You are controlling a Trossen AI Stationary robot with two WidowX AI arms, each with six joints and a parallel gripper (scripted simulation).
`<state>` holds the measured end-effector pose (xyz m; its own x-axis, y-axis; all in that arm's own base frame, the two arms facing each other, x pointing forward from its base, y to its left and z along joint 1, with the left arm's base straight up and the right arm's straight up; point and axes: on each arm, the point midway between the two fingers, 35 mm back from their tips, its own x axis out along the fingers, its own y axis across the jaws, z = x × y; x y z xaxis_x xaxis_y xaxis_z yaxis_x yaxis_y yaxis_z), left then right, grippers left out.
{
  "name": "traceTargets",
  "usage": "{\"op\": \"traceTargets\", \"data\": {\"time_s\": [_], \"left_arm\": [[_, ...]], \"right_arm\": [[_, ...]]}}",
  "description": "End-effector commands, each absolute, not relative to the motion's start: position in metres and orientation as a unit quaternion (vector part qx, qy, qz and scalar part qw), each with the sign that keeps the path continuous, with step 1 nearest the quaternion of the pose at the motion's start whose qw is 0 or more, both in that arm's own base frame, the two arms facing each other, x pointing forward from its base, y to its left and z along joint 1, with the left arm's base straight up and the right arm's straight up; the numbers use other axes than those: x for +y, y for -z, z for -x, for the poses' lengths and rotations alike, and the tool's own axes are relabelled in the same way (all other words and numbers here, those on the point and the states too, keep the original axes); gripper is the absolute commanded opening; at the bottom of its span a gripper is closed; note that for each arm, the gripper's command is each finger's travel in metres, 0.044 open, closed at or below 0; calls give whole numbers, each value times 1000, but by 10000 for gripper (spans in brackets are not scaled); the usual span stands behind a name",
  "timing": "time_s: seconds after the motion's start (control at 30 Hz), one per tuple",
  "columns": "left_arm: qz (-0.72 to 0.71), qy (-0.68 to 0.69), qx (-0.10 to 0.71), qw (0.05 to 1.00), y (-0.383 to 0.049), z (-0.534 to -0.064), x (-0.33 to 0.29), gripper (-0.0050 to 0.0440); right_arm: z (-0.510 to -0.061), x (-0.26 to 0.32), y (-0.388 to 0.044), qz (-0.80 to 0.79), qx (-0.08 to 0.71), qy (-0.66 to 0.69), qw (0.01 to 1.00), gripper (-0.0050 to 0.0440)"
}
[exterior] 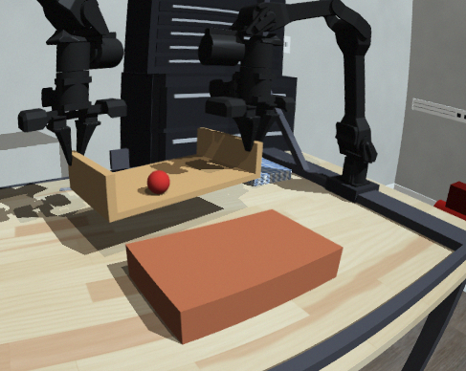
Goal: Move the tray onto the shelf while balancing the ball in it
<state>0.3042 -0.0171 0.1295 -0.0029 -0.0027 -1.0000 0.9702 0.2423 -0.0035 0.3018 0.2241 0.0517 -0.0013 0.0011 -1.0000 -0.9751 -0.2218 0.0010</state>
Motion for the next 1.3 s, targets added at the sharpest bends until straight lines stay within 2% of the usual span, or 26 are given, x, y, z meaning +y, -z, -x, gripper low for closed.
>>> {"op": "traceTargets", "data": {"time_s": [0.0, 1.27], "left_arm": [[-444, 428, 539, 574, -144, -307, -16, 68], [-453, 418, 550, 563, -139, -299, 52, 68]], "right_arm": [[-307, 227, -71, 556, 416, -551, 463, 68], [-315, 158, -71, 567, 427, -541, 452, 68]]}}
